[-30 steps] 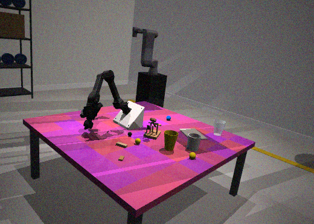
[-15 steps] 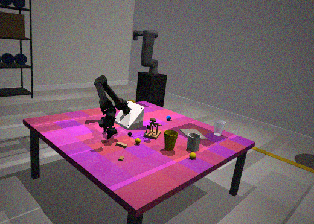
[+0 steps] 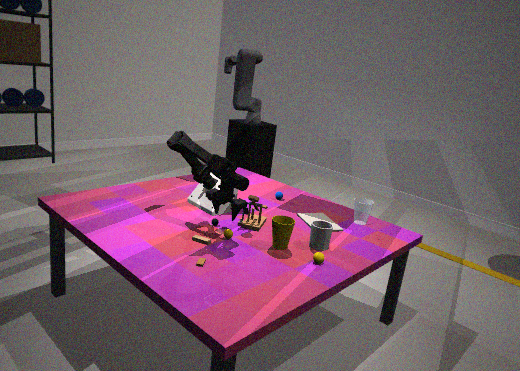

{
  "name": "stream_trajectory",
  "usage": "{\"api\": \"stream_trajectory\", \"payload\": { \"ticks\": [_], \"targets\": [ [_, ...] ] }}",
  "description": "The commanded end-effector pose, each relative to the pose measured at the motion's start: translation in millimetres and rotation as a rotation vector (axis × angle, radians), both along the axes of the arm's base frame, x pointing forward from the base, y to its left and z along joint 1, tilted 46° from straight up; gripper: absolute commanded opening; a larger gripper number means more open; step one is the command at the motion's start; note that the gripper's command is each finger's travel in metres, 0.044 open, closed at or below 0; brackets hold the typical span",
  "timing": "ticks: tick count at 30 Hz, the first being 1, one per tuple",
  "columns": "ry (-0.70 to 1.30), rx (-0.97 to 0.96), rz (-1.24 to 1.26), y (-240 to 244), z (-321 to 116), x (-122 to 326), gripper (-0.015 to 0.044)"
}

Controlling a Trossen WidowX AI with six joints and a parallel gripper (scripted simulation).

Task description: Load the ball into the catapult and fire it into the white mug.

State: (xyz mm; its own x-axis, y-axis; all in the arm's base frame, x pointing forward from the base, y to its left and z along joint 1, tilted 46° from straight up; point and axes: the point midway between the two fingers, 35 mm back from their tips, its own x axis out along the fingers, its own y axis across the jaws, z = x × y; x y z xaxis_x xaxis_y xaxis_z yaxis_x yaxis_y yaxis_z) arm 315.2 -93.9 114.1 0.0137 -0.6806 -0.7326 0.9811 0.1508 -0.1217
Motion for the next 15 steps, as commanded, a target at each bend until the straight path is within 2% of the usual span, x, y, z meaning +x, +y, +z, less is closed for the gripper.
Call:
{"api": "stream_trajectory", "payload": {
  "ticks": [1, 3, 15],
  "targets": [
    [0.052, 0.015, 0.101, 52, -22, 12, 0.044],
    [0.073, 0.017, 0.148, 77, -32, 14, 0.044],
    [0.139, -0.012, 0.268, 121, -45, 19, 0.044]
  ]
}}
